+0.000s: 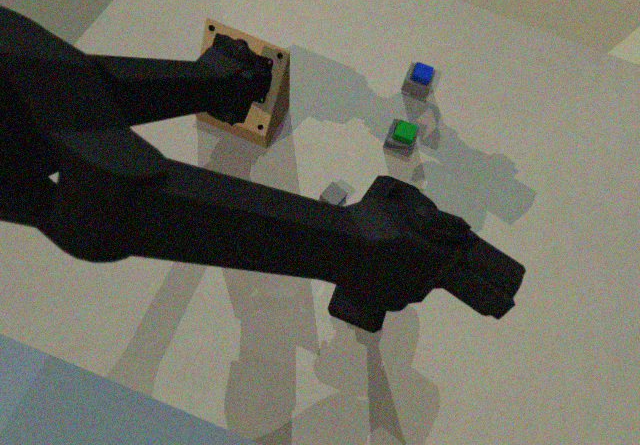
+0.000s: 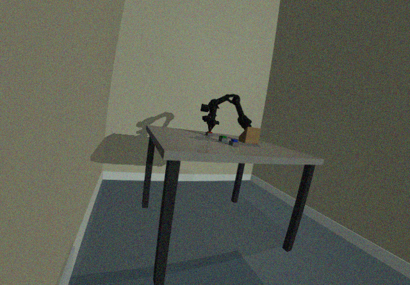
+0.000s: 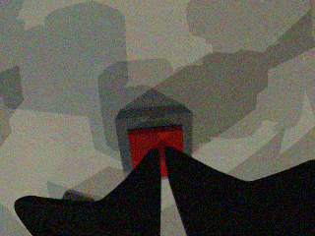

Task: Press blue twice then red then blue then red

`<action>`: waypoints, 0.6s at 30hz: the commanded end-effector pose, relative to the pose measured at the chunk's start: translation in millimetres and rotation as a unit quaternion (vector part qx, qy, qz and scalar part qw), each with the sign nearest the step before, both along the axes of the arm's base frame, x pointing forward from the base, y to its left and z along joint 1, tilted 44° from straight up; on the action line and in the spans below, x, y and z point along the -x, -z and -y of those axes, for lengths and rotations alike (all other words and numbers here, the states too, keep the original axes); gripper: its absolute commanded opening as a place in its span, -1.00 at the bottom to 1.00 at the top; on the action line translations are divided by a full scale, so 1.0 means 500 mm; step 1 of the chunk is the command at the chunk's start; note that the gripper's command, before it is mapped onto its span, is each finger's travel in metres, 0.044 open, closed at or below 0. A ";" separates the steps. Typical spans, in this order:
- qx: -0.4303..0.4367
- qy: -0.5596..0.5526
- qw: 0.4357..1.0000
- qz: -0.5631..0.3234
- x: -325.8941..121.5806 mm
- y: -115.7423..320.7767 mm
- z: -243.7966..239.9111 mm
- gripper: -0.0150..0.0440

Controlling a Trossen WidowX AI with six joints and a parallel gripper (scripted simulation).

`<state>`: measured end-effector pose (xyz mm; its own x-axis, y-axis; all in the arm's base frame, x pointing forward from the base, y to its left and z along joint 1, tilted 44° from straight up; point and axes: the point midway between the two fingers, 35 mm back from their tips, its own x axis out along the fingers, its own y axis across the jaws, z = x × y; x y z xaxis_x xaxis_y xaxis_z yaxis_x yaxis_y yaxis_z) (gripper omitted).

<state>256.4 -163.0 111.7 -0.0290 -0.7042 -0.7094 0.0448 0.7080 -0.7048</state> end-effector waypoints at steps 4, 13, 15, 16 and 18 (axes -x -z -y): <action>-0.003 -0.001 1.000 -0.003 -0.001 -0.027 -0.032 -0.42; -0.006 -0.005 1.000 0.014 -0.035 -0.018 -0.086 -0.16; -0.020 -0.011 1.000 0.021 -0.075 0.017 -0.144 0.02; -0.028 -0.013 0.999 0.021 -0.091 0.035 -0.176 0.11; -0.039 -0.016 0.999 0.020 -0.112 0.067 -0.229 0.29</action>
